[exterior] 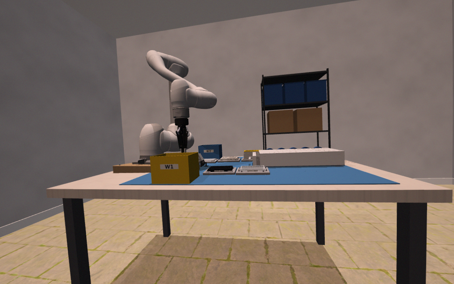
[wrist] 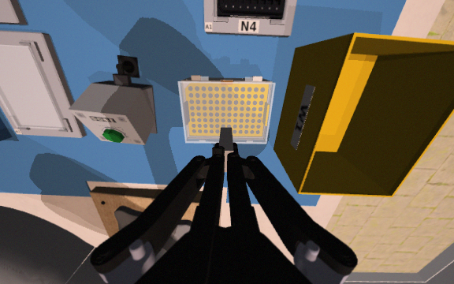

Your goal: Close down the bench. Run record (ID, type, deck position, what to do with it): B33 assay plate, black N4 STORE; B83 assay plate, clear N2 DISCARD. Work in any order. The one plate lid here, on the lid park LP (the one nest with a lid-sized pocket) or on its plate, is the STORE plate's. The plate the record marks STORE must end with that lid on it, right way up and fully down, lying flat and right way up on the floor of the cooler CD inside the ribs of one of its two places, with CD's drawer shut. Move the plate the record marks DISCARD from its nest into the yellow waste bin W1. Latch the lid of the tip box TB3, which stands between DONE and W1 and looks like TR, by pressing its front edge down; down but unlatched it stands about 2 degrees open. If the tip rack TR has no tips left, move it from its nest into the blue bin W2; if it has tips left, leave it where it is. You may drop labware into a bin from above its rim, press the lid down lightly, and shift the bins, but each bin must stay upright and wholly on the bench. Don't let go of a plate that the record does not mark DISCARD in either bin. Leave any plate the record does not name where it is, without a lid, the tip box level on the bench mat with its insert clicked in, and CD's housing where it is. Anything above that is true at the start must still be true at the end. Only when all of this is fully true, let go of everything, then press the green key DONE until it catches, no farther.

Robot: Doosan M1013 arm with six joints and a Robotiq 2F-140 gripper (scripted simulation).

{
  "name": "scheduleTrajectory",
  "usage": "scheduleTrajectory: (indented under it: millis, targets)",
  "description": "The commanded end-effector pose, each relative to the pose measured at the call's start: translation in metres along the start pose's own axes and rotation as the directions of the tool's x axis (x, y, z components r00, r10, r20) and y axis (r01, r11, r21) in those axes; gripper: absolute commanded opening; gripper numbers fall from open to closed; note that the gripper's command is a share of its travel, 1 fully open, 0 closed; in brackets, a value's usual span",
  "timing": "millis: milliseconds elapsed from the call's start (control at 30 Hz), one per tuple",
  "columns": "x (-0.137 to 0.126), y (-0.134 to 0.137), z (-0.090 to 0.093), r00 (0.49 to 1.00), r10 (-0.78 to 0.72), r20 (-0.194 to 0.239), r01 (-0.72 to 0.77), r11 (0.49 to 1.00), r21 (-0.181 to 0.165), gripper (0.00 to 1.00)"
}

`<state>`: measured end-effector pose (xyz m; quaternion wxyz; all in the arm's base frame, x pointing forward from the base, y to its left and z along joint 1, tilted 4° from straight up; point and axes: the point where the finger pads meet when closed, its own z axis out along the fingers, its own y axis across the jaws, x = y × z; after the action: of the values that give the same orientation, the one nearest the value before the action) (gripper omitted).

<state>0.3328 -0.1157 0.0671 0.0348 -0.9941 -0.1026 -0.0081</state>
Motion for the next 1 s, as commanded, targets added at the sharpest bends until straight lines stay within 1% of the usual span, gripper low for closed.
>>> scheduleTrajectory:
  millis: [0, 167, 467, 533, 967]
  targets:
    - [0.0, 0.0, 0.0, 1.0, 0.0, 0.0, 0.0, 1.0, 0.0, 0.0]
    - [0.0, 0.0, 0.0, 1.0, 0.0, 0.0, 0.0, 1.0, 0.0, 0.0]
    - [0.0, 0.0, -0.018, 1.0, 0.0, 0.0, 0.0, 1.0, 0.0, 0.0]
    - [0.0, 0.0, -0.018, 1.0, 0.0, 0.0, 0.0, 1.0, 0.0, 0.0]
    - [0.0, 0.0, -0.044, 1.0, 0.0, 0.0, 0.0, 1.0, 0.0, 0.0]
